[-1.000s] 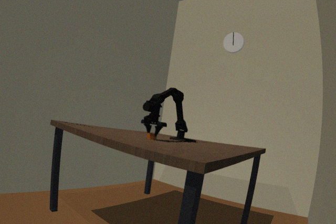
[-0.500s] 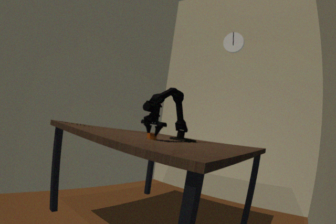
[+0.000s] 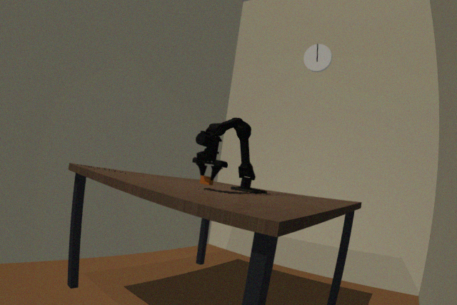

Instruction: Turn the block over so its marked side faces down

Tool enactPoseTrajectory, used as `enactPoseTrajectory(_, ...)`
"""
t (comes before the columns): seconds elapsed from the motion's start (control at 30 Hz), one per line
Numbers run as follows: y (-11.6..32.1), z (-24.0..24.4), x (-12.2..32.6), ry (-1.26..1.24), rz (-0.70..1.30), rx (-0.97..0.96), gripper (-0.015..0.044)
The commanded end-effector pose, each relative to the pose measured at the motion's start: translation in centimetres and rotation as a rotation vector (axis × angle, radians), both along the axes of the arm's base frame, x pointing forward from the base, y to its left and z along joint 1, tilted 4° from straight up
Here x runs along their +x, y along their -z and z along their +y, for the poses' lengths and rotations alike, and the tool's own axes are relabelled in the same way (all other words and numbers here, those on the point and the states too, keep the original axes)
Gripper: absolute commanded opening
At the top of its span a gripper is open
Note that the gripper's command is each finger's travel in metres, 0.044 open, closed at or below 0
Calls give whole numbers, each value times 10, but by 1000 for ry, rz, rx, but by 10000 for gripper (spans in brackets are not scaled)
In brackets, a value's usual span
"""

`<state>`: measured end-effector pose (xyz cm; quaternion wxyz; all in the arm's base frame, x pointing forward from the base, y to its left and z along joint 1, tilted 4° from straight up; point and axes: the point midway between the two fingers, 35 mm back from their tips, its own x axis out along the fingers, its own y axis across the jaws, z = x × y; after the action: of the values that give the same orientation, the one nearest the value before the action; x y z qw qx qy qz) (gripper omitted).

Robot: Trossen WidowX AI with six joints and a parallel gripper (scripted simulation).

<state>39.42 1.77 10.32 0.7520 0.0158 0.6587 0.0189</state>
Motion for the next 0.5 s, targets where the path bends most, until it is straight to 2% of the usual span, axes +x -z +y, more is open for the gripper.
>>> enactPoseTrajectory(0.0,3,0,0,3,-43,1,0)
enactPoseTrajectory(0.47,9,1,1,13,-241,1,0)
